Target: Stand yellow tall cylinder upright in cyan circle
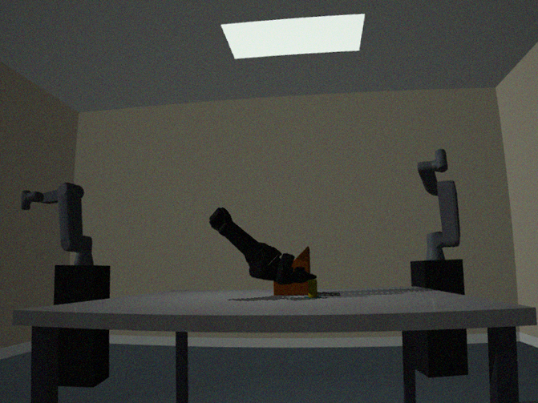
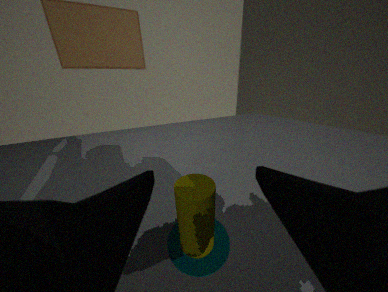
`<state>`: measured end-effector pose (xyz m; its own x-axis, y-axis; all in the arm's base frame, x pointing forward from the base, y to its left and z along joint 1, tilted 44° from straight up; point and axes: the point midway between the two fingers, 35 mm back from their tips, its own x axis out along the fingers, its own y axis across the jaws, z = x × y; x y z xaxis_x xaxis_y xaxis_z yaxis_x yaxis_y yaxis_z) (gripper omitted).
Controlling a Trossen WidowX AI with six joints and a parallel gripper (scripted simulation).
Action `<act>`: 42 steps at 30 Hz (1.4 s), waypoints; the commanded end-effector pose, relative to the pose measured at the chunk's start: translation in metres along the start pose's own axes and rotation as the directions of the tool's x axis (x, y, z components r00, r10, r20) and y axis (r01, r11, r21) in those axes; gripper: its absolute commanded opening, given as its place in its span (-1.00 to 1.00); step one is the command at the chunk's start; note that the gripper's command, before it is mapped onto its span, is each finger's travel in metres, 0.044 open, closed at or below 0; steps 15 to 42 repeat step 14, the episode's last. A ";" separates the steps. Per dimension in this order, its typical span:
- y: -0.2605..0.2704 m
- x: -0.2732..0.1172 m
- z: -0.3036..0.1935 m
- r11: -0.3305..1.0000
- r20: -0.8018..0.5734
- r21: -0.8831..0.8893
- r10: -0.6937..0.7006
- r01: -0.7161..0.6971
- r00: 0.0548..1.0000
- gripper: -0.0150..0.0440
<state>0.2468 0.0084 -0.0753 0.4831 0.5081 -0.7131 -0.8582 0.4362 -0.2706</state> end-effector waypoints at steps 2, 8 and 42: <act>0.002 -0.002 0.019 1.000 -0.002 -0.001 0.006 -0.006 1.000 0.86; 0.003 -0.005 0.049 1.000 0.005 -0.005 0.000 0.000 1.000 0.86; 0.006 -0.008 0.071 1.000 0.018 -0.005 -0.006 0.006 1.000 0.86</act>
